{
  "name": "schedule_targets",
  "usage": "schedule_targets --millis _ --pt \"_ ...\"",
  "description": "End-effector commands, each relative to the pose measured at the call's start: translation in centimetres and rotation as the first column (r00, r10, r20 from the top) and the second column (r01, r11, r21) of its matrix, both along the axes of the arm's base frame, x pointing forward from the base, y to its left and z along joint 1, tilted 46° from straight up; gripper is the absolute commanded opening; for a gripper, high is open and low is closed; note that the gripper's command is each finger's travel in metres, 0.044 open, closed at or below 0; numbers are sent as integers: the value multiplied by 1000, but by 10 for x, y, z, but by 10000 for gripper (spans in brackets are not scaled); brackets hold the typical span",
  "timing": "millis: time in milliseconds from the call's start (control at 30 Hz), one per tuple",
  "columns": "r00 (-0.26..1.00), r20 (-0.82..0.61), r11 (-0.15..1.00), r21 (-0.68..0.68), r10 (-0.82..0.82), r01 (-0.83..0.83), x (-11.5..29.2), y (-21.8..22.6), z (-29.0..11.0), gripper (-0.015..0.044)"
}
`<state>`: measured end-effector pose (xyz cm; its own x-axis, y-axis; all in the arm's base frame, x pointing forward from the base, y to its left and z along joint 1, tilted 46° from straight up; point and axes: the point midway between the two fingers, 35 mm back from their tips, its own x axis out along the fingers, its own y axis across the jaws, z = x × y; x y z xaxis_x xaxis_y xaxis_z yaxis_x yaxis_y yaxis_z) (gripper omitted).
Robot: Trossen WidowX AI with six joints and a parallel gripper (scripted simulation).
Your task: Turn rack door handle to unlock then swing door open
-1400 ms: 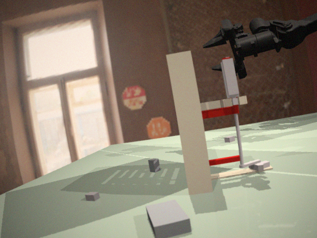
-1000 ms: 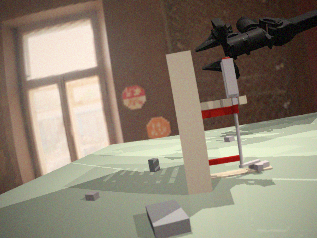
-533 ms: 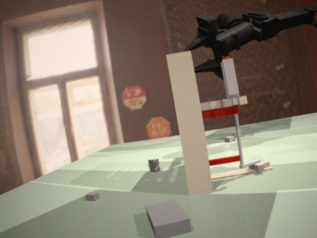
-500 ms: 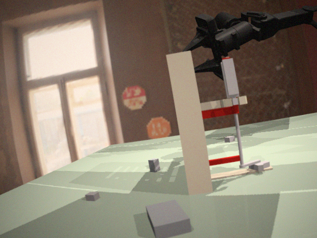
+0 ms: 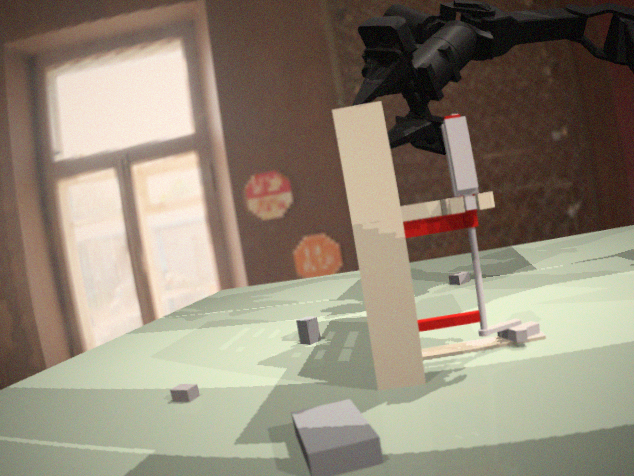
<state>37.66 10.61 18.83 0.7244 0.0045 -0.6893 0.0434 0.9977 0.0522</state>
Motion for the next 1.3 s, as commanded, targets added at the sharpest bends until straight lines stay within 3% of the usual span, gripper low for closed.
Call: schedule_targets --millis 0,633,1067,1267 --pt "995 -95 999 -40 -18 14 -2 14 -19 292" --pt "922 -364 954 -301 -129 15 -29 63 -78 292" --pt "901 -400 920 -391 -168 -2 -39 74 -90 292" --pt "885 -420 867 -498 -201 -39 -52 89 -102 292"
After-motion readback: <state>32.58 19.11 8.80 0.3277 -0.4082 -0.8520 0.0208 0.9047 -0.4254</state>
